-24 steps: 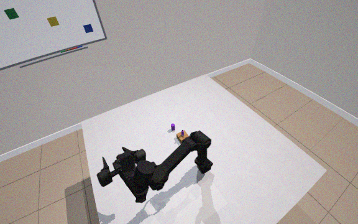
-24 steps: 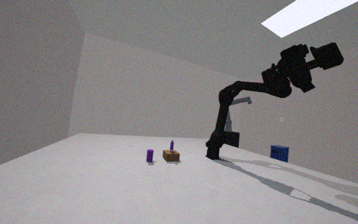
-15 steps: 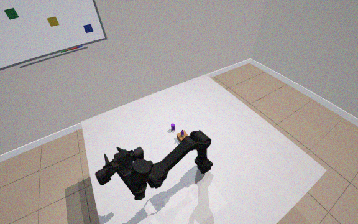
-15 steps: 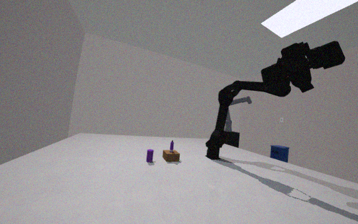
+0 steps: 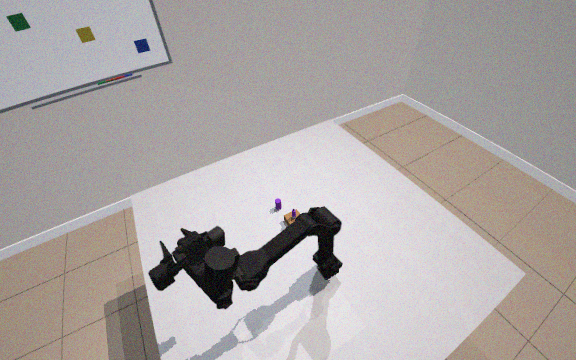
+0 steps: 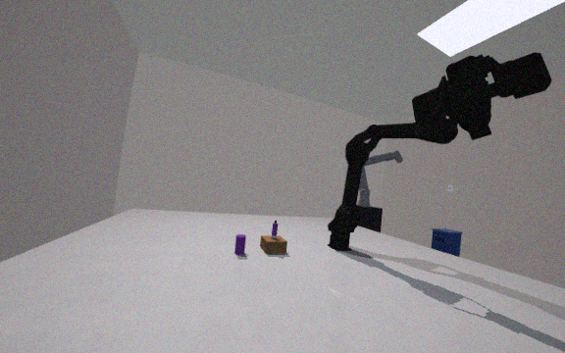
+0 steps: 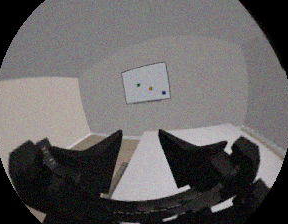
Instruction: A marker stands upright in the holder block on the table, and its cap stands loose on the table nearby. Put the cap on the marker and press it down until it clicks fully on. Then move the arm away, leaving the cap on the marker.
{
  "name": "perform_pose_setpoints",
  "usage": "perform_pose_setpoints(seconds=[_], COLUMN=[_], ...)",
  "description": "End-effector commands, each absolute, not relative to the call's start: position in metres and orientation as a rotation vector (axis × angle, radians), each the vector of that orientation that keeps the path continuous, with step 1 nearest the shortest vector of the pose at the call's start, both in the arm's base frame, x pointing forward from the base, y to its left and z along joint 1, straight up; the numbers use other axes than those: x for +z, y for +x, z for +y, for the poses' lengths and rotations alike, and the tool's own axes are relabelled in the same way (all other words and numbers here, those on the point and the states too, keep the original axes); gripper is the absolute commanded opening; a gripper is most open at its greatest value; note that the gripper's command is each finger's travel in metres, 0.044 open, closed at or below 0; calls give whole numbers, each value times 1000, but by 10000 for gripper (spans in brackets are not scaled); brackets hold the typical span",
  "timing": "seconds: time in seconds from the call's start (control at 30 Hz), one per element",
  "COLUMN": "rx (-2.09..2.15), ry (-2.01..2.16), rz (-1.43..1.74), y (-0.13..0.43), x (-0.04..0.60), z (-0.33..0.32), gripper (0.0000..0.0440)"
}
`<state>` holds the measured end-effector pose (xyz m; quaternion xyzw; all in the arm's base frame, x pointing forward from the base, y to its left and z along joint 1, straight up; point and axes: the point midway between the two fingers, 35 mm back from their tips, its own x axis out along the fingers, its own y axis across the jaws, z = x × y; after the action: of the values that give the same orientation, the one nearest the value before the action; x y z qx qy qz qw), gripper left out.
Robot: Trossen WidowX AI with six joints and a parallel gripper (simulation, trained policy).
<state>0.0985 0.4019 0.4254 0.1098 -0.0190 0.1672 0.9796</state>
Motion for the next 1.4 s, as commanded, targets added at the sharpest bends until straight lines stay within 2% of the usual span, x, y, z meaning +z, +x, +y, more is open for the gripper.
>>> perform_pose_setpoints(seconds=[0.0,0.87,1.37], rx=[354,474,517], ry=[241,234,233], rz=[-41,-5,54], y=[103,129,149], x=[435,448,444], z=[398,402,402], gripper=[275,329,337])
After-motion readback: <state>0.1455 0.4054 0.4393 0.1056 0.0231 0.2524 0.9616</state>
